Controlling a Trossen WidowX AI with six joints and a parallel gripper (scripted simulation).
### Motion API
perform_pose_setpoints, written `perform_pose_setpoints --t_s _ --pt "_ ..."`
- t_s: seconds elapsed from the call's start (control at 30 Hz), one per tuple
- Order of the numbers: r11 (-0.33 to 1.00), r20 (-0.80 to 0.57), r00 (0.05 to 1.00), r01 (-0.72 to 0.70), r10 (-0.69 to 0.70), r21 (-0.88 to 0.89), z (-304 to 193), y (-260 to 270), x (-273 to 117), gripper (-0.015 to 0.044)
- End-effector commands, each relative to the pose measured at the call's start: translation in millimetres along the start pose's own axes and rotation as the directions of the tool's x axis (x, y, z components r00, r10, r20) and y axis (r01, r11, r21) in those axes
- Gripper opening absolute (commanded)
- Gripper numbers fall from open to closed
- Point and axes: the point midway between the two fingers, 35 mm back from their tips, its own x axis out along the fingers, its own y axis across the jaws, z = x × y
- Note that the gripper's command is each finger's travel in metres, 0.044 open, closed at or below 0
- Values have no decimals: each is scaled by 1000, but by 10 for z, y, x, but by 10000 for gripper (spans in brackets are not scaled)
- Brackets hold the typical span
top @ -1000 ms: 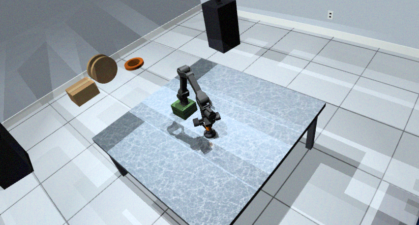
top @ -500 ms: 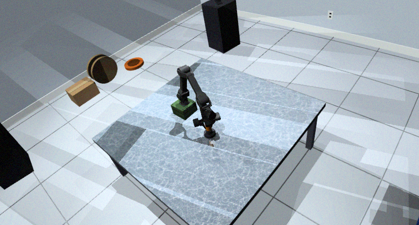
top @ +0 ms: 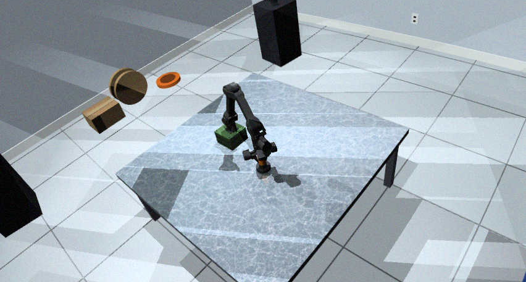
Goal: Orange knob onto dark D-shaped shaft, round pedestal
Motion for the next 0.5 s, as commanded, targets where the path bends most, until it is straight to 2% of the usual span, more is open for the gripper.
perform_pose_setpoints --t_s 0.0,0.27,0.47 --pt "1000 -2 1000 -1 1 3 -2 2 31 0" --pt "1000 -1 1000 0 0 0 -1 0 11 0" --pt "1000 -1 1000 0 0 0 -1 0 11 158"
